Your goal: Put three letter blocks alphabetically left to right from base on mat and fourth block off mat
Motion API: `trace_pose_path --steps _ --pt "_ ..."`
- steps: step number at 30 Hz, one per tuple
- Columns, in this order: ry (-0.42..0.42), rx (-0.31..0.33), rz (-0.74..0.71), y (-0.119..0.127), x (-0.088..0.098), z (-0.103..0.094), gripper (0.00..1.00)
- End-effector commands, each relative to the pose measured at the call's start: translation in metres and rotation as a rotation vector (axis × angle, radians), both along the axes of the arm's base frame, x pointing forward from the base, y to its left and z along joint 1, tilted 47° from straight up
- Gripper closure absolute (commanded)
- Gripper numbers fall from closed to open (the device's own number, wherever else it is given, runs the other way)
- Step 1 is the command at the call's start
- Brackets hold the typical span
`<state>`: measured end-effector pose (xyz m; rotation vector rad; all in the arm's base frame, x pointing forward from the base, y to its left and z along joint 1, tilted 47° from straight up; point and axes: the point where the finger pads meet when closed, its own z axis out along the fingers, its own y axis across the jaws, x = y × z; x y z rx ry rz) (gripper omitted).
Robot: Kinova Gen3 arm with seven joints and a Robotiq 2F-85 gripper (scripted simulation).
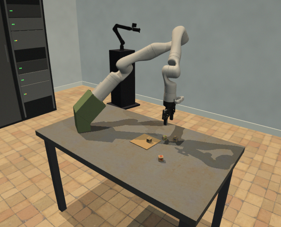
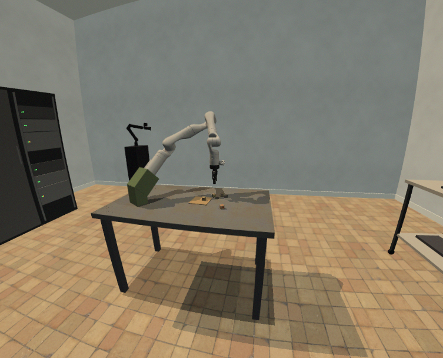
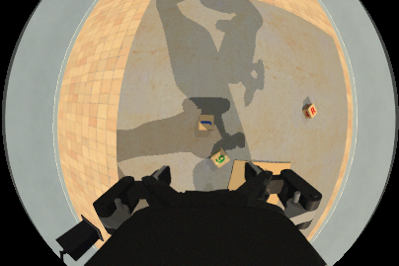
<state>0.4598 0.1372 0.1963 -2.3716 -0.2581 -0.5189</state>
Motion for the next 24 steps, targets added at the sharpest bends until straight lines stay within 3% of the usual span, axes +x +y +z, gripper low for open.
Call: trace_pose_path --steps 1,18,24 --pt "-0.001 0.000 -0.001 -0.001 0.000 0.001 0.00" --pt "-0.001 0.000 -0.001 -0.001 -0.001 0.000 0.00" --pt "-0.001 0.000 0.000 -0.012 -0.028 -0.023 0.00"
